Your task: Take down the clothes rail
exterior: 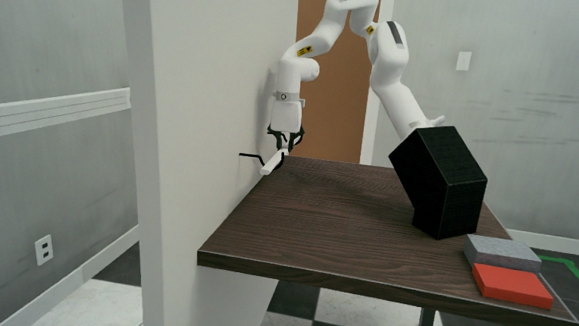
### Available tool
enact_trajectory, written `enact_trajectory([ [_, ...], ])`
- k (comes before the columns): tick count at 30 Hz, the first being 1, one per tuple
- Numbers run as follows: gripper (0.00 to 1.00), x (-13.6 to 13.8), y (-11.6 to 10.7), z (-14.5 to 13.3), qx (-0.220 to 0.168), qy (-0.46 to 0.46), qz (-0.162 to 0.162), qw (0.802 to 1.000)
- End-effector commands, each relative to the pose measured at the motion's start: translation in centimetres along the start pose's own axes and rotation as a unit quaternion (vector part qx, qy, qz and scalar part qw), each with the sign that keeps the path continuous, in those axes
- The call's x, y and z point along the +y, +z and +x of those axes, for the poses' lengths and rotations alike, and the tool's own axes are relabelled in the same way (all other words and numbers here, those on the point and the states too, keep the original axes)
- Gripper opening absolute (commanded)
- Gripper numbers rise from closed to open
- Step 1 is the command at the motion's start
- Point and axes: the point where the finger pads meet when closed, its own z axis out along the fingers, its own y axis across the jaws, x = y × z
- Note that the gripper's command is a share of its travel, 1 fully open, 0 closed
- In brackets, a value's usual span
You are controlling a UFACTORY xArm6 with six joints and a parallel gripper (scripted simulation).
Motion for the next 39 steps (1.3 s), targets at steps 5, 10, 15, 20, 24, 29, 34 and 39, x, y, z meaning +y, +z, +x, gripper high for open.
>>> enact_trajectory([
  [5,0.0,-0.1,-0.07,-0.01,-0.001,0.001,0.001,1.0],
  [10,0.0,-0.1,-0.07,-0.01,-0.001,0.001,0.001,1.0],
  [15,0.0,-0.1,-0.07,-0.01,-0.001,0.001,0.001,1.0],
  [20,0.0,-0.1,-0.07,-0.01,-0.001,0.001,0.001,1.0],
  [24,0.0,-0.1,-0.07,-0.01,-0.001,0.001,0.001,1.0],
  [29,0.0,-0.1,-0.07,-0.01,-0.001,0.001,0.001,1.0],
  [34,0.0,-0.11,-0.2,-0.01,-0.001,0.001,0.001,1.0],
  [39,0.0,-0.11,-0.54,-0.01,-0.001,0.001,0.001,1.0],
])
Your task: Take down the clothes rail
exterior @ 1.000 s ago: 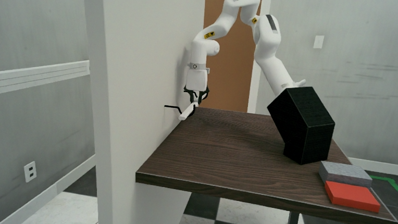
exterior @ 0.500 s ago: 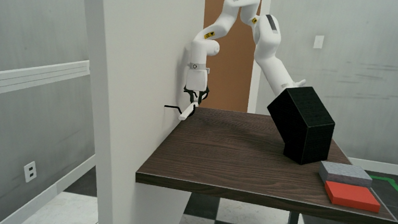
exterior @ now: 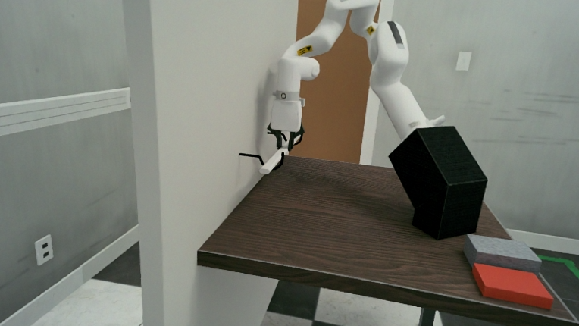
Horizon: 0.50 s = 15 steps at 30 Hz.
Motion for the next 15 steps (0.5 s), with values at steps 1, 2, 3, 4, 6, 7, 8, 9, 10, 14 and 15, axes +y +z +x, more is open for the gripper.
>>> enact_trajectory([
  [1,0.0,-0.11,-0.33,-0.03,-0.001,0.0,0.001,1.0],
  [2,0.0,-0.11,-0.39,-0.03,-0.001,0.0,0.001,1.0],
  [3,0.0,-0.11,-0.46,-0.03,-0.001,0.0,0.001,1.0],
  [4,0.0,-0.11,-0.53,-0.03,-0.001,0.0,0.001,1.0],
  [6,0.0,-0.11,-0.66,-0.03,-0.001,0.0,0.001,1.0],
  [7,0.0,-0.11,-0.73,-0.03,-0.001,0.0,0.001,1.0],
  [8,0.0,-0.11,-0.79,-0.03,-0.001,0.001,0.001,1.0],
  [9,0.0,-0.11,-0.86,-0.03,-0.001,0.001,0.001,1.0],
  [10,0.0,-0.11,-0.86,-0.03,-0.001,0.001,0.001,1.0],
  [14,0.0,-0.11,-1.06,-0.03,-0.001,0.001,0.001,1.0],
  [15,0.0,-0.11,-1.13,-0.03,-0.001,0.001,0.001,1.0],
])
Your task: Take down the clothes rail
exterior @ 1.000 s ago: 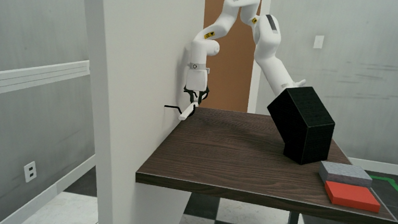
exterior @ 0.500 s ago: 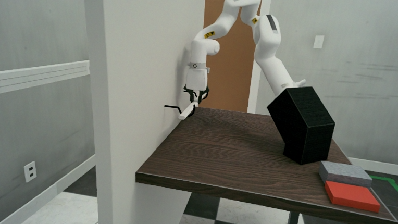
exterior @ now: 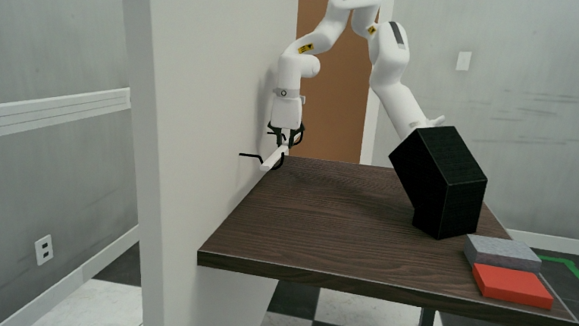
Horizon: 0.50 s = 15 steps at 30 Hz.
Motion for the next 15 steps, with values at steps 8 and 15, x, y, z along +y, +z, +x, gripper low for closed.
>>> enact_trajectory([
  [8,0.0,-0.11,-0.78,-0.02,-0.001,0.001,0.001,1.0],
  [15,0.0,-0.11,-1.12,-0.02,-0.001,0.001,0.001,1.0],
])
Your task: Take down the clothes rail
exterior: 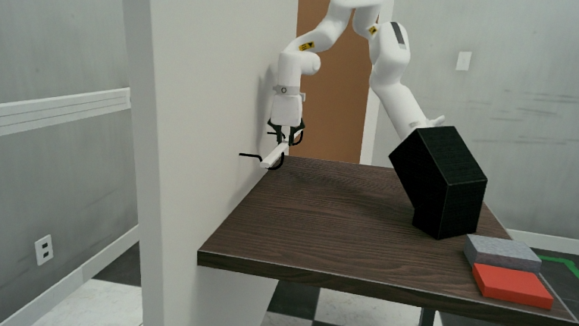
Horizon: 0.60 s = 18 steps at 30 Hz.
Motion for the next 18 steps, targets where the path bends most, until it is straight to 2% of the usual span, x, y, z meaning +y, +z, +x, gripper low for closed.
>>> enact_trajectory([
  [1,0.0,-0.1,-0.3,0.0,-0.001,0.001,0.001,1.0],
  [18,0.0,-0.1,-1.3,0.0,-0.001,0.001,0.001,1.0],
])
